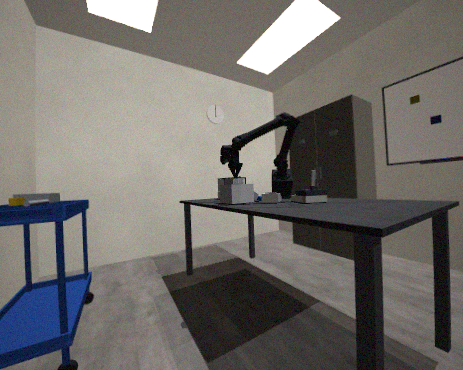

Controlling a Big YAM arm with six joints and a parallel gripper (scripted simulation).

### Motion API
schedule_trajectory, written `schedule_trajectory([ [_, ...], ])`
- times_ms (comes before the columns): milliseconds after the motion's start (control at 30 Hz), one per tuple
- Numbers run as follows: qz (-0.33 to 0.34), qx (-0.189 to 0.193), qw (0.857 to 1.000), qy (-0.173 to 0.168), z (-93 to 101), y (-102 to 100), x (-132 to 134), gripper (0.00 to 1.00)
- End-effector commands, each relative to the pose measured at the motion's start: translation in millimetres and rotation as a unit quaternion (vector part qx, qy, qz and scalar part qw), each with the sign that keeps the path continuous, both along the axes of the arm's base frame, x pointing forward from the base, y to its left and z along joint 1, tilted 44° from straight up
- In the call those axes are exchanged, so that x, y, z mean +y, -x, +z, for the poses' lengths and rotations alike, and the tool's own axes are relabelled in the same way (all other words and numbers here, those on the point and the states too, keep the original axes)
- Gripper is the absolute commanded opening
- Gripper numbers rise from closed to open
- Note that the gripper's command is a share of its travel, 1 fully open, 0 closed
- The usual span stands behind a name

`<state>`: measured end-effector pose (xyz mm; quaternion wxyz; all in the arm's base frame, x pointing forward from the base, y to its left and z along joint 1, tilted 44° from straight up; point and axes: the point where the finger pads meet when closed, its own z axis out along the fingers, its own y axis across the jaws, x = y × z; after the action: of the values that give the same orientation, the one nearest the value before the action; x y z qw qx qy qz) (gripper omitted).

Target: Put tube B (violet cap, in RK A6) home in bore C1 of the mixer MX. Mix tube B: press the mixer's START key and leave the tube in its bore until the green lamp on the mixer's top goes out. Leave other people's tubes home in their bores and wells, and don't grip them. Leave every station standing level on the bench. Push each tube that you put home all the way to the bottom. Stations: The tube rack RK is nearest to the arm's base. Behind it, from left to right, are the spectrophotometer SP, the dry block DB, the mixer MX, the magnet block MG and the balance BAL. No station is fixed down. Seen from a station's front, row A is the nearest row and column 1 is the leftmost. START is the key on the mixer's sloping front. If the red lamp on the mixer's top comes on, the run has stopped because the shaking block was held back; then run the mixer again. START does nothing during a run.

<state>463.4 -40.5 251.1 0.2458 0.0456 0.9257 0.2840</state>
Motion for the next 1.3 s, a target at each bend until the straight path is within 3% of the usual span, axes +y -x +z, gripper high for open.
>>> schedule_trajectory([
  [0, 0.004, 0.005, 1.000, -0.004, -7.6, -7.1, 8.1, 0.09],
  [133, 0.004, 0.005, 1.000, -0.004, -8.5, -7.3, 8.7, 0.09],
  [167, 0.004, -0.004, 1.000, -0.001, 0.1, -12.6, 7.4, 0.09],
  [300, 0.004, 0.002, 1.000, -0.003, -6.6, -10.3, 9.5, 0.09],
  [1267, 0.005, 0.003, 1.000, -0.004, -7.4, -9.0, 10.8, 0.09],
])
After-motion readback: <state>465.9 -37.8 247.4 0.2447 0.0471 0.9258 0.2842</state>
